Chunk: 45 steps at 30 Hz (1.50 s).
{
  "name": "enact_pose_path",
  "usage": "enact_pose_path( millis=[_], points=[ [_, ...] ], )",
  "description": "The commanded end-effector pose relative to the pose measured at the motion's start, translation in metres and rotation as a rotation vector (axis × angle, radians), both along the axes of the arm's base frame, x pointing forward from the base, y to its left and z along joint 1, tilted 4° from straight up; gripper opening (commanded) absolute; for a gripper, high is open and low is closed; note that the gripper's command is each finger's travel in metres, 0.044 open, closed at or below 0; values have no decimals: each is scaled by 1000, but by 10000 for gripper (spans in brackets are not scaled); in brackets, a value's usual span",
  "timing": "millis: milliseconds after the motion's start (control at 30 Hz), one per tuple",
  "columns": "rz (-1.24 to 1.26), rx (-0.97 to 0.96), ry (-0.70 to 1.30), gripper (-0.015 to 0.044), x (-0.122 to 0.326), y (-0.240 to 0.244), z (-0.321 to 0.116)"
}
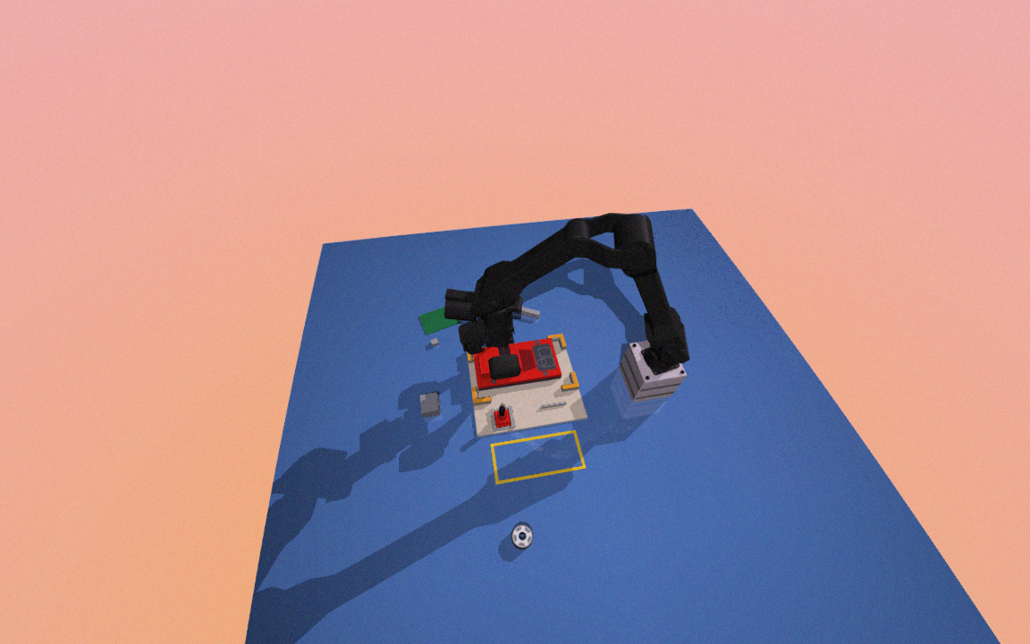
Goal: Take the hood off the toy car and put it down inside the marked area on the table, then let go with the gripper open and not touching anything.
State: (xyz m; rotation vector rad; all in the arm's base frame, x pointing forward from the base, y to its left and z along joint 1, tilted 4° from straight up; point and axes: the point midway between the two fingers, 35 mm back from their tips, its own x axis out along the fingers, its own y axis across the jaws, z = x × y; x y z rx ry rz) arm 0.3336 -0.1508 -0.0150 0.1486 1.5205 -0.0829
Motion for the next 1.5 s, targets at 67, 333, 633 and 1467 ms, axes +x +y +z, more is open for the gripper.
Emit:
enact_pose_path(
  millis=[67,333,633,1467],
  points=[
    [-6,6,1,440,0,1,-4],
    [-6,6,1,440,0,1,-8],
    [0,0,0,348,0,0,-7],
    [0,0,0,0,0,0,2]
  ],
)
